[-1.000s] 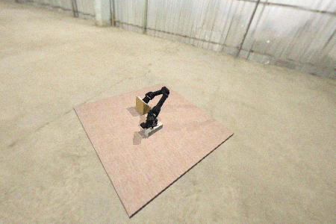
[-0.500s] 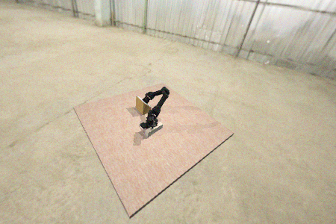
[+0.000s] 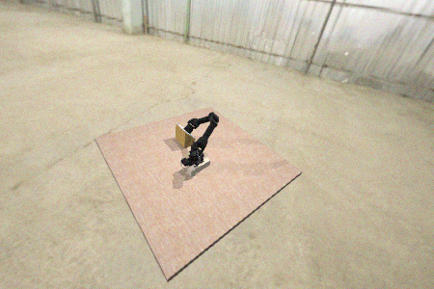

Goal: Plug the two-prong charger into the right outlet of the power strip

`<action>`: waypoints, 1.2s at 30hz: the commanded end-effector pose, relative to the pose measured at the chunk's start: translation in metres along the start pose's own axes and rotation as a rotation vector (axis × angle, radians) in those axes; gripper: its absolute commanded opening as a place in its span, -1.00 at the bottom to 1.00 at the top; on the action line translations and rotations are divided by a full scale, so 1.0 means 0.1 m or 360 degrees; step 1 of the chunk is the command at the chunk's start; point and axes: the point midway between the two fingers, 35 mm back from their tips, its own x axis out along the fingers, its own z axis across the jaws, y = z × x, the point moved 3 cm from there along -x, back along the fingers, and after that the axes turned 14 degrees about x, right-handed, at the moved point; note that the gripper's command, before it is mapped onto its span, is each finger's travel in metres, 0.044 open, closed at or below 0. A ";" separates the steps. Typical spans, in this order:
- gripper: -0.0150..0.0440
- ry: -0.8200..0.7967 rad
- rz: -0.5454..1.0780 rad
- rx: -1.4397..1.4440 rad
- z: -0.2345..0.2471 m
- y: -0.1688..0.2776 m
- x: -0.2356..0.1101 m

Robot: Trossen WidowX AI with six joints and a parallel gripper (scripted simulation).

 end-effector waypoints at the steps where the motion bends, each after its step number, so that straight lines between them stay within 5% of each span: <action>1: -0.49 0.0003 -0.0026 -0.0028 0.02 -0.09 0.00; 36: -0.49 0.0002 -0.0026 -0.0029 0.05 -0.19 0.03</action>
